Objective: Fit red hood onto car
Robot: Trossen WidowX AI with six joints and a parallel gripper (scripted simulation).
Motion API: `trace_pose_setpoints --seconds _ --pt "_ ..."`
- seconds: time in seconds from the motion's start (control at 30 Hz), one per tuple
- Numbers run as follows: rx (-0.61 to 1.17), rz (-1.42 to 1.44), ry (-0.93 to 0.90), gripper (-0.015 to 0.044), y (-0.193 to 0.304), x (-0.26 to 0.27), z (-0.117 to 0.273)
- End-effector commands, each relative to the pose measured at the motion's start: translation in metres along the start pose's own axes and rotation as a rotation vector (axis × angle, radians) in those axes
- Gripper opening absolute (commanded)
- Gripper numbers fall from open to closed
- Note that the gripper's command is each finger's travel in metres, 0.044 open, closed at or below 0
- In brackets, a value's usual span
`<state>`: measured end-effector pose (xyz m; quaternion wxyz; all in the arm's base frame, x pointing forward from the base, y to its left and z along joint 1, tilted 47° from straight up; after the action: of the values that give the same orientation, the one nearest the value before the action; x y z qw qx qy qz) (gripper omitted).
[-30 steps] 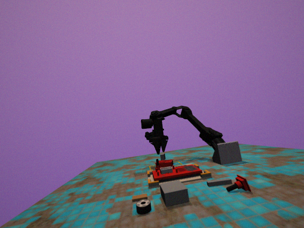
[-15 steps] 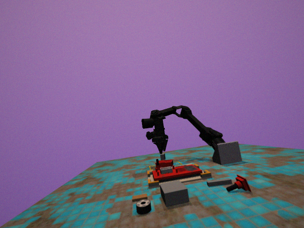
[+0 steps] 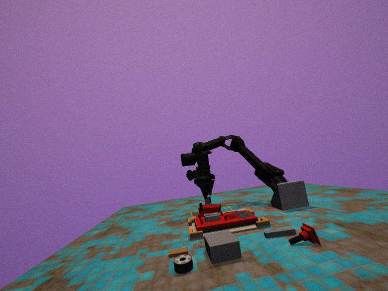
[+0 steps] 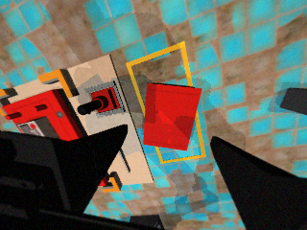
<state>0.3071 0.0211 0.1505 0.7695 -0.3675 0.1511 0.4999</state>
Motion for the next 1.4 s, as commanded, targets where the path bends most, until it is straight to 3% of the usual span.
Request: trace_pose_setpoints --seconds 0.0,1.37 --pt "-0.003 0.005 0.003 0.0440 0.000 0.000 -0.003" --pt "-0.004 0.004 0.005 0.0440 0.001 -0.001 -0.031"
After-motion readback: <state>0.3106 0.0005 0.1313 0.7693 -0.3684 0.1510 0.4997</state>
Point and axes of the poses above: the point midway between the two fingers, 35 mm back from their tips, its own z axis back along the fingers, its own x axis across the jaws, y = z × x, the point moved 4 cm from there along z, back along the fingers, and after that the axes turned 11 degrees about -z, right-handed, at the moved point
